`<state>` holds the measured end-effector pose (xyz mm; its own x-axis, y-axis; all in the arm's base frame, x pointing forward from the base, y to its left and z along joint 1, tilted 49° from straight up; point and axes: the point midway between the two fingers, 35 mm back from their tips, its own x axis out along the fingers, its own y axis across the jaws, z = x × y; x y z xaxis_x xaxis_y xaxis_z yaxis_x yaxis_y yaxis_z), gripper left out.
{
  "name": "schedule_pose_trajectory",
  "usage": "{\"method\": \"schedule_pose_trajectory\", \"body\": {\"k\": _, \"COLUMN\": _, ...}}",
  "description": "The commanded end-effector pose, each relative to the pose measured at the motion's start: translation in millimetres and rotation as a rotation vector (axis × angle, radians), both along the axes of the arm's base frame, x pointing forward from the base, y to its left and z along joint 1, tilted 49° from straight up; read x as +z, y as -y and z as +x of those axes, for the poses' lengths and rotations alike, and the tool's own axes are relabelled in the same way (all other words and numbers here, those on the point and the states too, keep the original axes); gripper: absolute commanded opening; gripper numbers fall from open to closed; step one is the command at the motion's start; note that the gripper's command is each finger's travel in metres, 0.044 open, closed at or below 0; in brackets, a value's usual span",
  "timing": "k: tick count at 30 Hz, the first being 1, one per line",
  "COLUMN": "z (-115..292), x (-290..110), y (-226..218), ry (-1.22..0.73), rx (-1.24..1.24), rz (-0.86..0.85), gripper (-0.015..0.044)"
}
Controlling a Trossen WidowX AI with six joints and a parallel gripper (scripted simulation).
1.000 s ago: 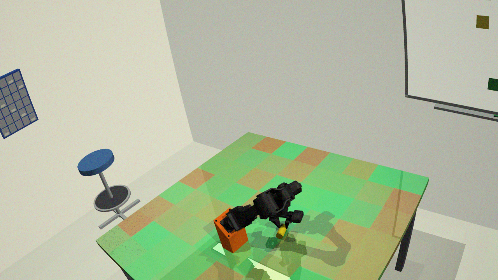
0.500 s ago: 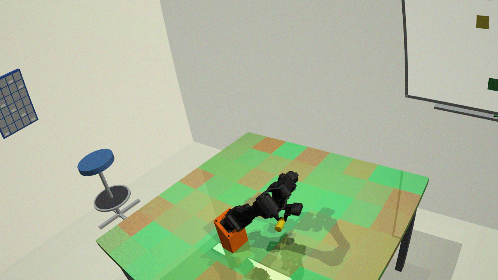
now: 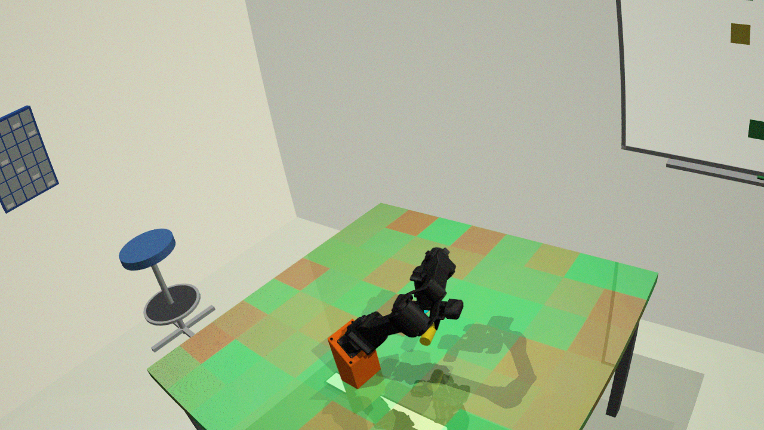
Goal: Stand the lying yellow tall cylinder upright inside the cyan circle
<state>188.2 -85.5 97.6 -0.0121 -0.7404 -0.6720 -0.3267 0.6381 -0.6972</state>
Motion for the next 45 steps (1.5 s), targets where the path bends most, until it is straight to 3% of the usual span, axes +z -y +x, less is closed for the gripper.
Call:
{"method": "schedule_pose_trajectory", "body": {"k": 1, "z": 0, "x": 8, "y": -7, "ry": 0.008, "rx": -0.003, "rz": -0.002, "gripper": 0.0105}}
{"method": "schedule_pose_trajectory", "body": {"k": 9, "z": -2, "x": 20, "y": -16, "ry": 0.003, "rx": 0.002, "rz": -0.013, "gripper": 0.0105}}
{"method": "schedule_pose_trajectory", "body": {"k": 45, "z": 82, "x": -8, "y": -69, "ry": -0.281, "rx": 0.265, "rz": 0.001, "gripper": 0.0105}}
